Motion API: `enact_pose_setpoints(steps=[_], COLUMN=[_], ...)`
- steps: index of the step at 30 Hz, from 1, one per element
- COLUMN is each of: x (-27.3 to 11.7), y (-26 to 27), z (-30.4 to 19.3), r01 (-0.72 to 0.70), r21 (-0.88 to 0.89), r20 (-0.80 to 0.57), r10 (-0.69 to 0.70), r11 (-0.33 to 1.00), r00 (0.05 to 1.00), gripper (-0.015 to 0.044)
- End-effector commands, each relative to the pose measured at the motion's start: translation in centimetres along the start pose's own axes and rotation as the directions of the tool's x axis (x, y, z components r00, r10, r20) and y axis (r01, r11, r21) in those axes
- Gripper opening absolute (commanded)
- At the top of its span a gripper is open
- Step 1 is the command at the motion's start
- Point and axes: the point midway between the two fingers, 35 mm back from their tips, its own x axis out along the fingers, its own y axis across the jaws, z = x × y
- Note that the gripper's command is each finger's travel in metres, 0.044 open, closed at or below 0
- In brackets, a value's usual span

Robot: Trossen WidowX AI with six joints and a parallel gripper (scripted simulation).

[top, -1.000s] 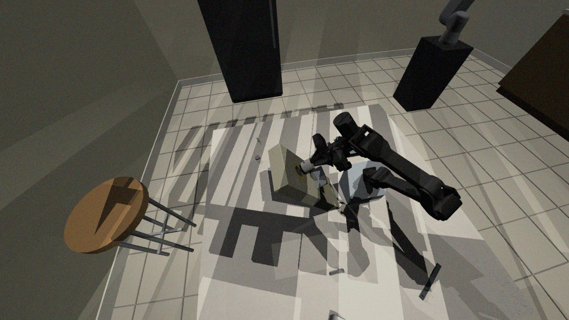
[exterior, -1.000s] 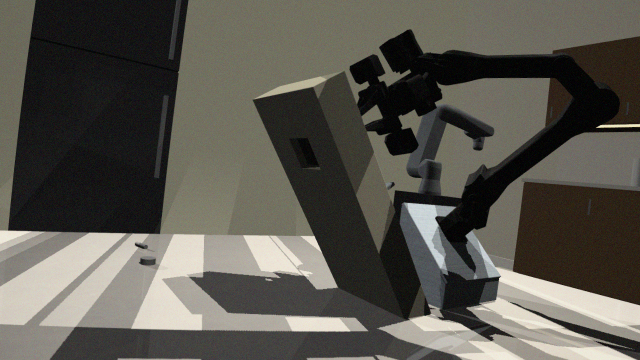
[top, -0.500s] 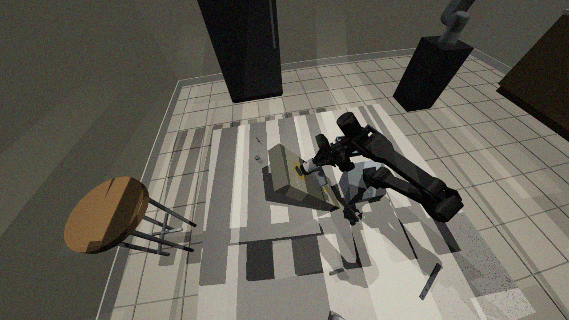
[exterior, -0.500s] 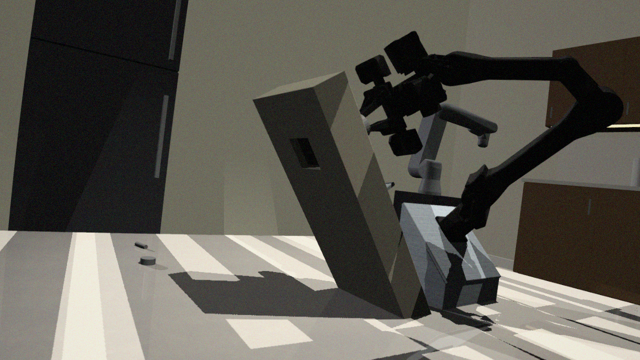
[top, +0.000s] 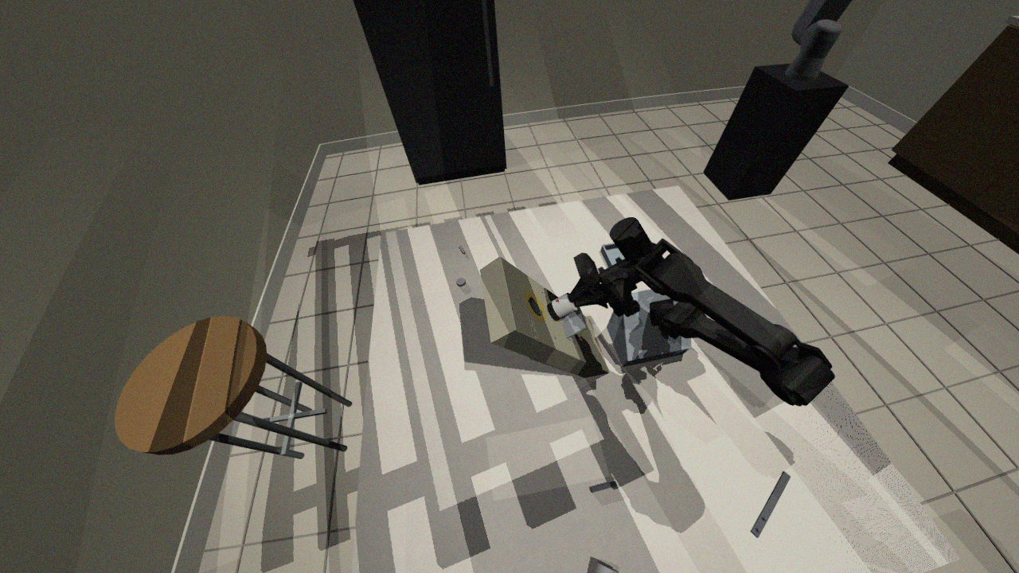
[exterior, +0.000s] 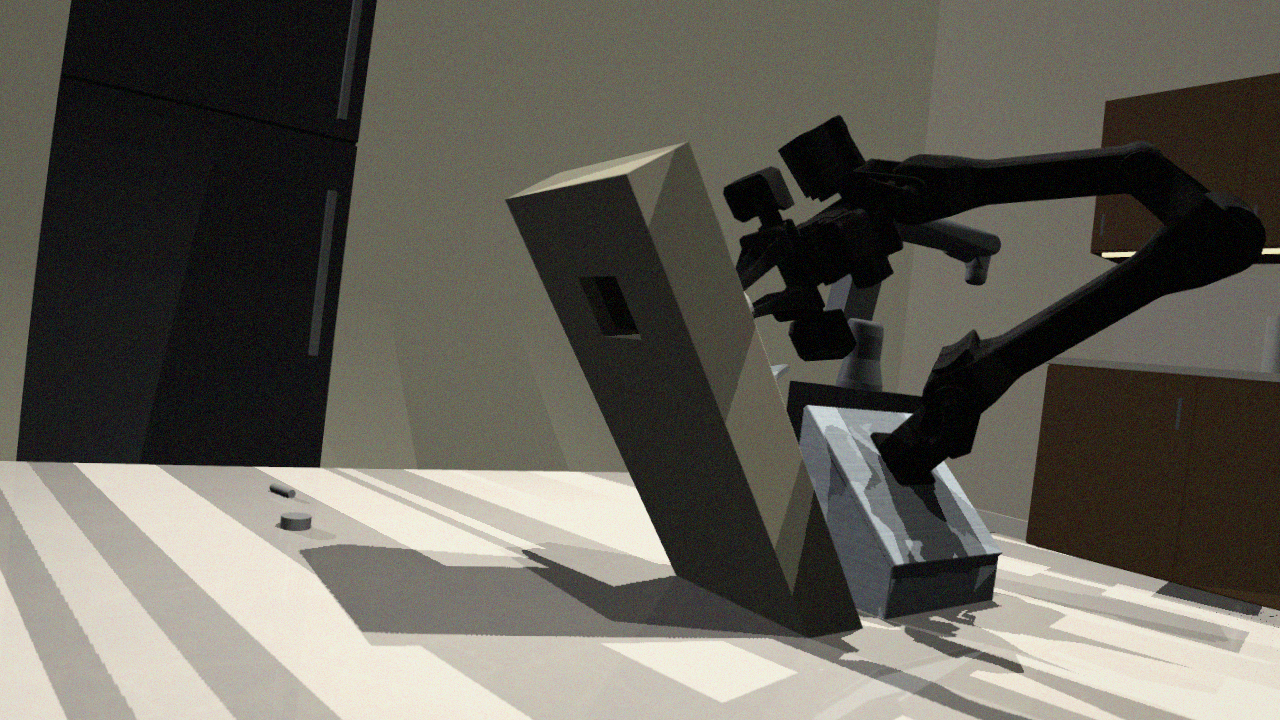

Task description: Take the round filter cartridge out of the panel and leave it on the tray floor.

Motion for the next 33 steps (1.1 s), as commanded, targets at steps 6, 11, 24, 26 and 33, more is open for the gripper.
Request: enact_pose_setpoints(steps=[6, 11, 24, 26, 33], x=[0.2, 0.2, 0.1, -0.1, -0.7], y=[1.2, 1.2, 1.0, -1.1, -6.0], z=[-0.1, -0.1, 0.0, 0.2, 1.0], r01=[-0.002, -0.002, 0.004, 0.004, 0.004], r21=[0.004, 0.004, -0.008, -0.008, -0.009], r20=[0.000, 0.000, 0.006, 0.006, 0.006], r10=[0.002, 0.002, -0.004, -0.004, -0.004], r11=[1.000, 1.000, 1.000, 1.000, 1.000], r00=[1.000, 1.000, 1.000, 1.000, 1.000], gripper=[0.0052, 0.0092, 0.0092, 0.0092, 0.0092])
